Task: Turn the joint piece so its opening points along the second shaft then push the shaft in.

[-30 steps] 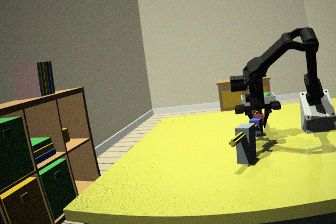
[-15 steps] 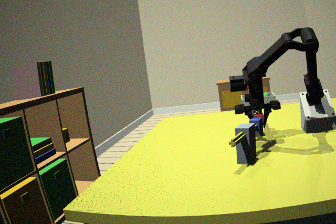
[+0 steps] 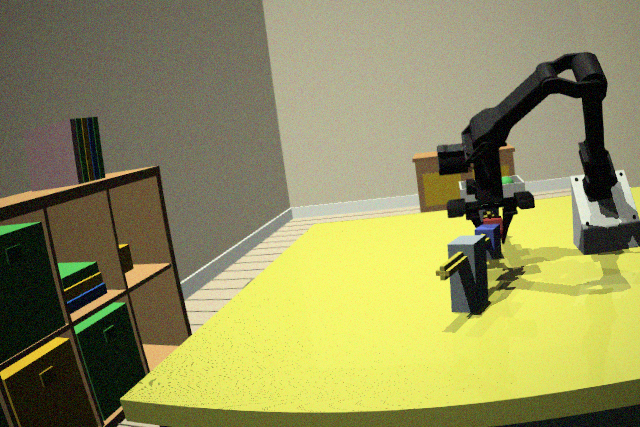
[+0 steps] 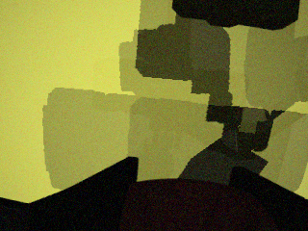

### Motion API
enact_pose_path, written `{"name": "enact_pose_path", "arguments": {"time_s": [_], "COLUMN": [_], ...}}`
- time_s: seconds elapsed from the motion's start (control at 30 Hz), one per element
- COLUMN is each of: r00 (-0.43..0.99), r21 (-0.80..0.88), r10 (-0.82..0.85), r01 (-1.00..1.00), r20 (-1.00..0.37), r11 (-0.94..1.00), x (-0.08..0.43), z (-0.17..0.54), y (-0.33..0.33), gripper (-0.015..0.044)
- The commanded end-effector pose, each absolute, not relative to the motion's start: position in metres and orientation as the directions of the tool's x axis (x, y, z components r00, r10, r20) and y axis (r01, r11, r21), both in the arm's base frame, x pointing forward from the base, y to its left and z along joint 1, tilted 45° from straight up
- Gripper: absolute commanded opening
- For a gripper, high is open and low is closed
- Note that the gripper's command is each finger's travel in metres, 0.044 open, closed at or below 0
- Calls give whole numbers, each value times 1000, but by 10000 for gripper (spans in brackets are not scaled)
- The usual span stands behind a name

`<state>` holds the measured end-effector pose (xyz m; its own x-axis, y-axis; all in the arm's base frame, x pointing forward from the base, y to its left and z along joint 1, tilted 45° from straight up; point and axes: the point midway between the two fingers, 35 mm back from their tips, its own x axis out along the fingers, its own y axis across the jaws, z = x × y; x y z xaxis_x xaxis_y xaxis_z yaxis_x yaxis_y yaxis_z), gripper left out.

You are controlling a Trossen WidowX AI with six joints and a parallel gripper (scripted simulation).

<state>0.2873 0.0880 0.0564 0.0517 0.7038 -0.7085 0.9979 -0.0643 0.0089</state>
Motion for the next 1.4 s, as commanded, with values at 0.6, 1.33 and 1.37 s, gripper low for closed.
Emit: {"name": "enact_pose_path", "arguments": {"time_s": [0.6, 1.33, 1.37], "r00": [52, 70, 71], "r21": [9, 234, 259], "r10": [704, 773, 770], "r01": [998, 967, 958], "r20": [-708, -631, -634], "r11": [-65, 103, 125], "x": [287, 291, 291], "z": [56, 90, 92], "y": [88, 48, 46], "gripper": [440, 440, 440]}}
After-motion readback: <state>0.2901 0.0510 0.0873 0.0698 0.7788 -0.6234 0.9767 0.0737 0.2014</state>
